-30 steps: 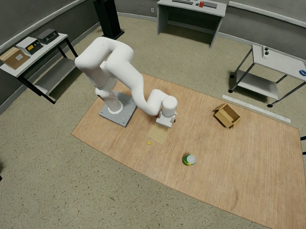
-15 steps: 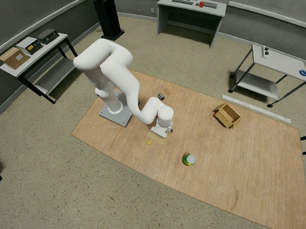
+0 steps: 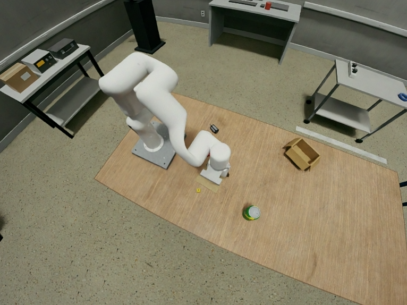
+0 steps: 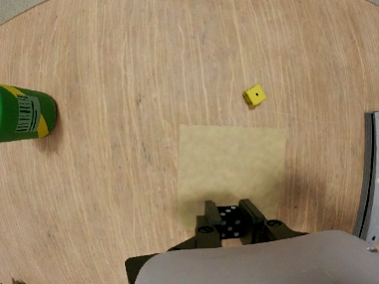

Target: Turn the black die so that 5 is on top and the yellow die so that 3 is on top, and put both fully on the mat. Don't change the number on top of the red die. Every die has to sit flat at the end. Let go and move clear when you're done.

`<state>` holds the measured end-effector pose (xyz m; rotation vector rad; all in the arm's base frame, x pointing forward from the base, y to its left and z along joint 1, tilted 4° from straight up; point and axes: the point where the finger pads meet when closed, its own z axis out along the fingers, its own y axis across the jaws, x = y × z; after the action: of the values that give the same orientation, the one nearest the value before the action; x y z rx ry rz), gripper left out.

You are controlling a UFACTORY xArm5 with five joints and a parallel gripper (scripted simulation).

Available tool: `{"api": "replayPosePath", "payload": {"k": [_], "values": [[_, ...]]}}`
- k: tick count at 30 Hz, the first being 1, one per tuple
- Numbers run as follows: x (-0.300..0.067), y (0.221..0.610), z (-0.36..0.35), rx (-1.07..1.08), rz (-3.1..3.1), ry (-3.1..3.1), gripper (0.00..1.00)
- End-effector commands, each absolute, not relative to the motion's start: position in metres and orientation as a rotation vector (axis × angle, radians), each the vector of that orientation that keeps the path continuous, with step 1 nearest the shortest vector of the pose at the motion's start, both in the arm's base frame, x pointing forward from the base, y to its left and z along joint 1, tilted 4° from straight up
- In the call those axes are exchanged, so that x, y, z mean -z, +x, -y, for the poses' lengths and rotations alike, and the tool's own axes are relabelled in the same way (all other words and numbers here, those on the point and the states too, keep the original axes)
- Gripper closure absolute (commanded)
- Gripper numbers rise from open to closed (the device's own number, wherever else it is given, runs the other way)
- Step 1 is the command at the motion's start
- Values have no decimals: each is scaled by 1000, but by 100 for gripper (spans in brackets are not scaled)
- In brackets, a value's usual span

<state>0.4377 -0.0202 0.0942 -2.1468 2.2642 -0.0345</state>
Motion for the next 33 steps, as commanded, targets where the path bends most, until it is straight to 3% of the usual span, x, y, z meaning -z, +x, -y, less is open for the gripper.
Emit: {"api": "replayPosePath", "payload": {"k": [1, 12, 33], "values": [[-80, 440, 21, 39, -2262, -2145, 85], [-28, 442, 24, 40, -2262, -2145, 85], [-8, 442, 25, 40, -2262, -2145, 85]]}}
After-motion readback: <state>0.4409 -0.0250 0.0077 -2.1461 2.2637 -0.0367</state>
